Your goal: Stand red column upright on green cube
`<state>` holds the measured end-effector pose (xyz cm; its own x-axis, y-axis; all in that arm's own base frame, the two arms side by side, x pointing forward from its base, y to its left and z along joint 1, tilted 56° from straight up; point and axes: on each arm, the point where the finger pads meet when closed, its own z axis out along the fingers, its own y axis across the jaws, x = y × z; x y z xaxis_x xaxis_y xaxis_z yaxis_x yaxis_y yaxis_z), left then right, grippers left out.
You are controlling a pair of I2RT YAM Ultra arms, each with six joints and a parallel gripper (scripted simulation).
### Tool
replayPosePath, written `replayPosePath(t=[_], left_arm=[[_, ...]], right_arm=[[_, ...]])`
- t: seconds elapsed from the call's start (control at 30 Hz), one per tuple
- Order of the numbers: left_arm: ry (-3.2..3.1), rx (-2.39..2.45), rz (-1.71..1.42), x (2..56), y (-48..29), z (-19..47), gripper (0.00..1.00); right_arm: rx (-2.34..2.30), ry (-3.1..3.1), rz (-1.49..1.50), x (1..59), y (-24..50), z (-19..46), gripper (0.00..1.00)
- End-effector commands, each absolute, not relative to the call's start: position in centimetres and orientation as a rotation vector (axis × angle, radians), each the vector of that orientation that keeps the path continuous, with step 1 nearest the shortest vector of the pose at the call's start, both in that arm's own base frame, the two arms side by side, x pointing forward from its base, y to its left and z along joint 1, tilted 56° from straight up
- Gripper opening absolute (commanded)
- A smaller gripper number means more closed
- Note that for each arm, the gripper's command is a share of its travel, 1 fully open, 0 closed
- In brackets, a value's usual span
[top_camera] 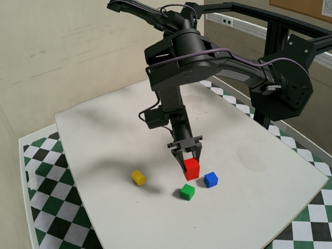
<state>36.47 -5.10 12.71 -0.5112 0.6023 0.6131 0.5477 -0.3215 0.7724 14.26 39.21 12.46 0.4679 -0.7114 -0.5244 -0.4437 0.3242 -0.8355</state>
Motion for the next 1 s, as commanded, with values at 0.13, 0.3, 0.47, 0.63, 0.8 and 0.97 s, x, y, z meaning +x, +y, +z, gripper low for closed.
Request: replayPosePath(t=[0.13, 0.3, 0.47, 0.63, 0.8, 0.97], left_arm=[[1.802, 1.525, 1.993, 38.3, -5.5, 12.0, 0.35], [1.801, 1.525, 1.994, 39.4, -5.4, 11.4, 0.35], [1.797, 1.523, 1.998, 40.0, -5.5, 11.1, 0.35], [1.800, 1.518, 1.992, 41.1, -5.4, 10.6, 0.35], [1.797, 1.515, 1.994, 41.7, -5.5, 10.3, 0.35], [1.801, 1.511, 1.998, 42.2, -5.3, 10.0, 0.35]], right_arm=[[-1.302, 1.137, -0.212, 13.4, 39.8, 13.3, 1.00], [-1.302, 1.137, -0.212, 13.4, 39.8, 13.3, 1.00], [-1.302, 1.137, -0.212, 13.4, 39.8, 13.3, 1.00], [-1.302, 1.137, -0.212, 13.4, 39.8, 13.3, 1.00], [-1.302, 1.137, -0.212, 13.4, 39.8, 13.3, 1.00], [-1.302, 1.137, -0.212, 13.4, 39.8, 13.3, 1.00]])
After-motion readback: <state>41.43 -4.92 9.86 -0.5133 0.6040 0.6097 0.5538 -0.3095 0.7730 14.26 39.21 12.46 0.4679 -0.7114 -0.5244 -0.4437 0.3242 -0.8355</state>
